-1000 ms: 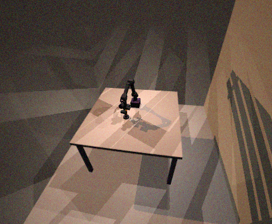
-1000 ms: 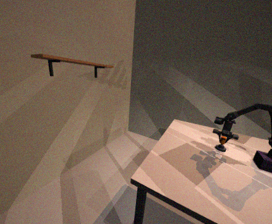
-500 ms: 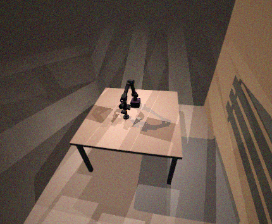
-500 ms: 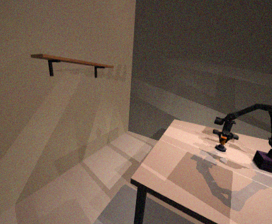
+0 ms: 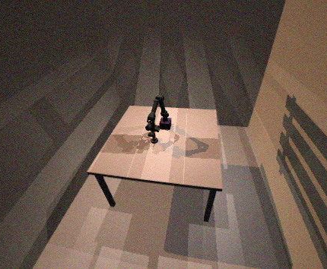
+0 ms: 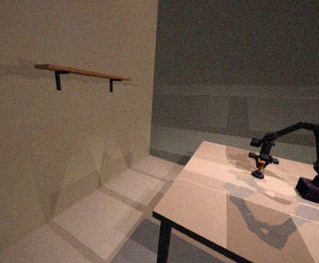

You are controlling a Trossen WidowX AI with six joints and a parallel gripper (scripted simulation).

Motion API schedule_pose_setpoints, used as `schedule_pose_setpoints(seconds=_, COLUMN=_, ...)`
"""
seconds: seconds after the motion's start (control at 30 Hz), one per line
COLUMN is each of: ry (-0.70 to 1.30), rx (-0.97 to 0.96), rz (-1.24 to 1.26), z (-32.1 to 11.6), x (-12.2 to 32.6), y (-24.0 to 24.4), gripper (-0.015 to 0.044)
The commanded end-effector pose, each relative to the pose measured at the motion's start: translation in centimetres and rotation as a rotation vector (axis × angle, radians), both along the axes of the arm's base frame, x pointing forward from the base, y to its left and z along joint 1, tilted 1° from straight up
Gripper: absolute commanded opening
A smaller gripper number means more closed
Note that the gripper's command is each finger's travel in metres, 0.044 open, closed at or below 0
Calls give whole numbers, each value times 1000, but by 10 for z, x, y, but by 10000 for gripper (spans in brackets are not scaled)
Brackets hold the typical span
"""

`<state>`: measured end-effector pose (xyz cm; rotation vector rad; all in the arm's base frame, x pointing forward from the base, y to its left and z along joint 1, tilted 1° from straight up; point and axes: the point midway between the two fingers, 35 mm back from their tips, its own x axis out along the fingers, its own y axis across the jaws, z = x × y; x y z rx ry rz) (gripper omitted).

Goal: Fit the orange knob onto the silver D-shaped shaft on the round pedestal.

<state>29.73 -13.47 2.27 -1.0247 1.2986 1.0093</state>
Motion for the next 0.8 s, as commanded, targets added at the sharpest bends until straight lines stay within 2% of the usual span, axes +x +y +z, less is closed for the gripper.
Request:
schedule_pose_setpoints(seconds=0.0, ry=-2, rx=-7, rz=78, z=2, x=1, y=-1, gripper=0)
schedule_pose_setpoints(seconds=0.13, ry=-2, rx=-9, rz=197, z=1, x=1, y=-1, gripper=0)
schedule_pose_setpoints(seconds=0.77, ry=-2, rx=-9, rz=197, z=-3, x=1, y=-1, gripper=0)
